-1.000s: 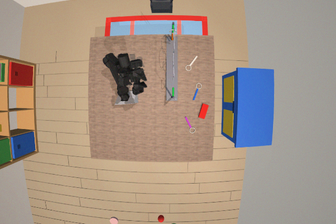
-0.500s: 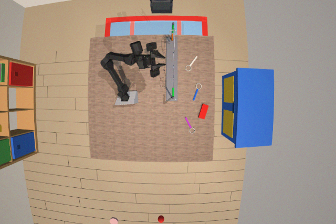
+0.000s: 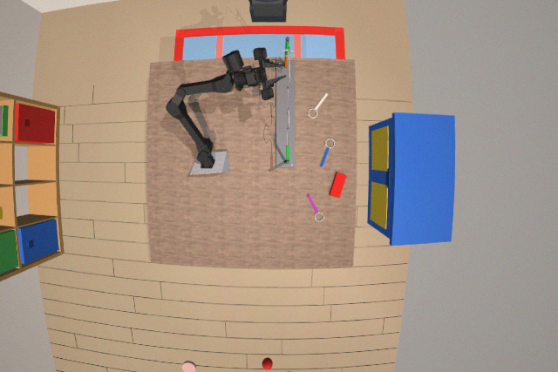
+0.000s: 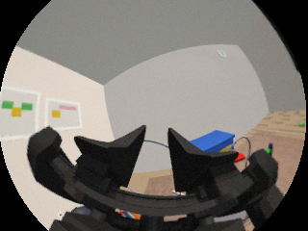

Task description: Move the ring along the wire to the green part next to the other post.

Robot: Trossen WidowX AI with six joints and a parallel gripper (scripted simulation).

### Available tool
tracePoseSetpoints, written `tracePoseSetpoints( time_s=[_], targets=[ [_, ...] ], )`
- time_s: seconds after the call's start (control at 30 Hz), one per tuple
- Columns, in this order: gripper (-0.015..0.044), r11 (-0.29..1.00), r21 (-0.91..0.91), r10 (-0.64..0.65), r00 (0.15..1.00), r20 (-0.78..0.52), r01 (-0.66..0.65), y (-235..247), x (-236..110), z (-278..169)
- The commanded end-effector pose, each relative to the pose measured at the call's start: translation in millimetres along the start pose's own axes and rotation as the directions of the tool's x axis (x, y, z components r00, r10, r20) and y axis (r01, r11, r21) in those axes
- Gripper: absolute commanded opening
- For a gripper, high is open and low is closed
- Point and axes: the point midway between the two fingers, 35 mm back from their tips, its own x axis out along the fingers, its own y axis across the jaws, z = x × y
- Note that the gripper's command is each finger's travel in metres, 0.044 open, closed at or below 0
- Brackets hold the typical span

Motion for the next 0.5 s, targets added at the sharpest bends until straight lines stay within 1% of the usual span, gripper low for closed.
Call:
tracePoseSetpoints(
  time_s=[0.0, 0.2, 0.37, 0.47],
  targets=[
    [0.0160, 1.000, -0.029, 0.002, 0.998, -0.058, -0.004, 13, -8, -38],
    [0.0160, 0.997, -0.059, -0.057, 0.994, -0.093, 0.052, 3, -11, -92],
    [0.0160, 0.991, -0.097, -0.105, 0.987, -0.119, 0.093, -6, -22, -139],
    [0.0160, 0.992, -0.091, -0.102, 0.982, -0.157, 0.088, -10, -24, -153]
  ],
)
